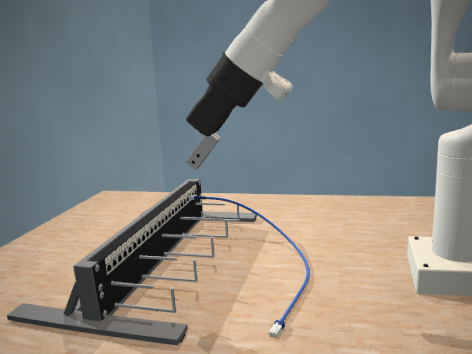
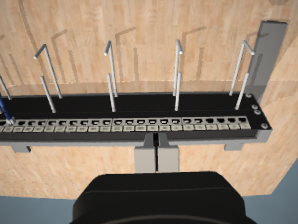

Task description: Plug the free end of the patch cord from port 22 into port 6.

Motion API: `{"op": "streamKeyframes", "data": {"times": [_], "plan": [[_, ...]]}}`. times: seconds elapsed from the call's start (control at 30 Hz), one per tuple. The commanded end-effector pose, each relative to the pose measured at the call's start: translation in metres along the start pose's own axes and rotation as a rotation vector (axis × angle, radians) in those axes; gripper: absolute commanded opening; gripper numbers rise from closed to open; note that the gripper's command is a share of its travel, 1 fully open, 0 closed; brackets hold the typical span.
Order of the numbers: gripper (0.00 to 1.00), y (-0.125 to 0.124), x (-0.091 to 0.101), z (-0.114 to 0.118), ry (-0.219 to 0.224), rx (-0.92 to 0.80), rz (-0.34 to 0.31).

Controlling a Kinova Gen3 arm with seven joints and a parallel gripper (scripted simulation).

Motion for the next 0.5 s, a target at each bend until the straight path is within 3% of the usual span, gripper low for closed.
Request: {"op": "streamKeyframes", "data": {"times": [0.0,0.47], "plan": [[0.00,-0.001,-0.005,-0.011,-0.019,-0.017,0.004],[0.00,-0.001,-0.022,-0.011,-0.019,-0.017,0.004]]}}
Point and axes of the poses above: the point where the finger pads meet when closed, its own x axis back along the fingers, its own z axis across the jaws, y = z × x, the point moved 5 cm from there along x, back along the fingers, and after that the axes turned 6 degrees about x, right-handed, at the moved point
